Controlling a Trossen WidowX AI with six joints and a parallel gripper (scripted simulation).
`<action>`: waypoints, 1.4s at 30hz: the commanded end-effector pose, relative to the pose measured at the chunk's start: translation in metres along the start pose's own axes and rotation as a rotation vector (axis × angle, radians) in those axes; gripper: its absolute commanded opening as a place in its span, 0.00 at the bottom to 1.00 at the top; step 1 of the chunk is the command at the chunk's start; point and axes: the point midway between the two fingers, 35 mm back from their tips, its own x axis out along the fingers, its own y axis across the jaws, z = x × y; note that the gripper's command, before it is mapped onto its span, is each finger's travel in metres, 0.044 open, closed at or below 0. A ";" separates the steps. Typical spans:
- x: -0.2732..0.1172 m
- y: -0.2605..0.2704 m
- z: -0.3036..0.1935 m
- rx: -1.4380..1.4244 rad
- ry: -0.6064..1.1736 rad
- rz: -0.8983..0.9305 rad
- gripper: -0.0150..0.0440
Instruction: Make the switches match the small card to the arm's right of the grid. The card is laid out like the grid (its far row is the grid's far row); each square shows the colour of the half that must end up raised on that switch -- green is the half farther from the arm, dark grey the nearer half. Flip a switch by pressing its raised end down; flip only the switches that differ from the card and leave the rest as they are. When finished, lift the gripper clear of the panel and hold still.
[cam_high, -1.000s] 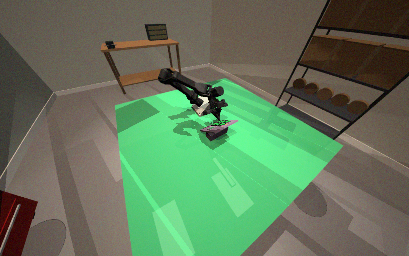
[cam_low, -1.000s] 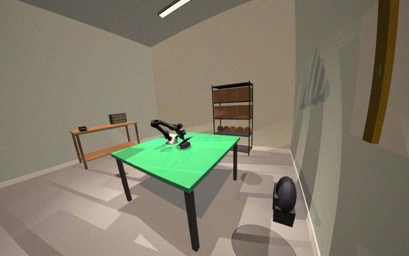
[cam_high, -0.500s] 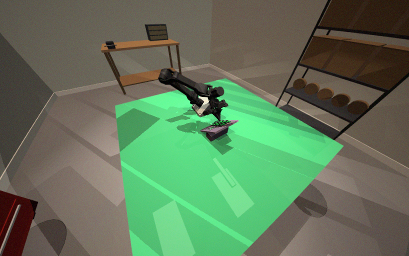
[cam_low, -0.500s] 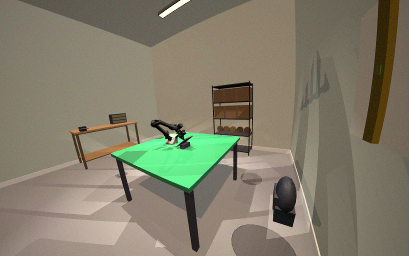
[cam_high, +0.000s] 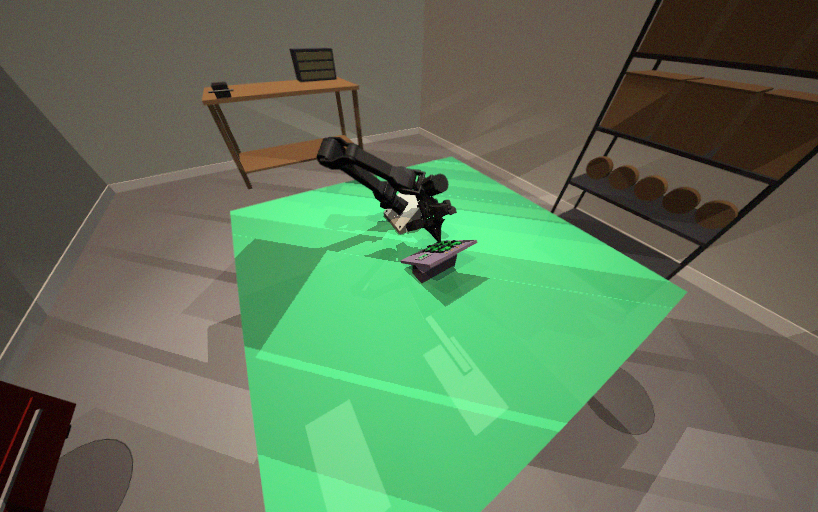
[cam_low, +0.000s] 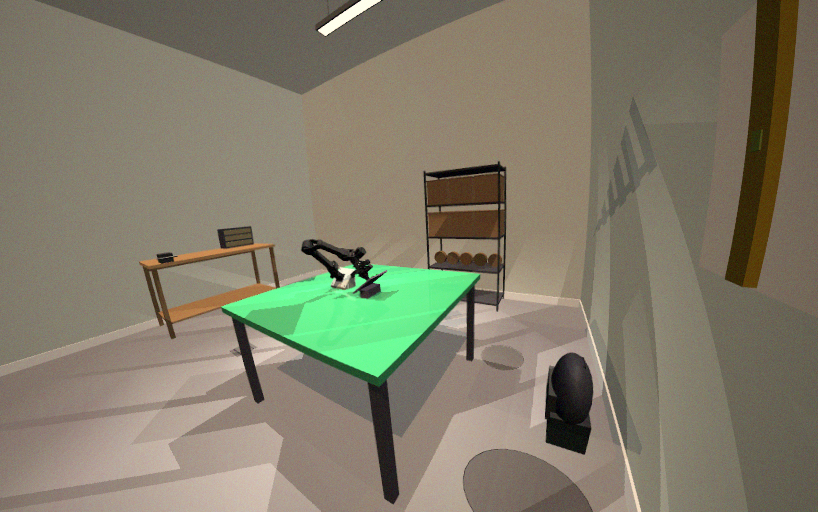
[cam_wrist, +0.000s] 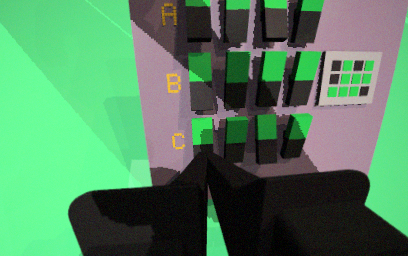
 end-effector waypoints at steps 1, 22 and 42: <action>0.001 0.001 0.000 -0.004 0.000 0.004 0.25; -0.003 0.002 0.001 0.001 0.004 0.004 0.25; -0.061 -0.043 0.002 -0.006 0.030 0.005 0.25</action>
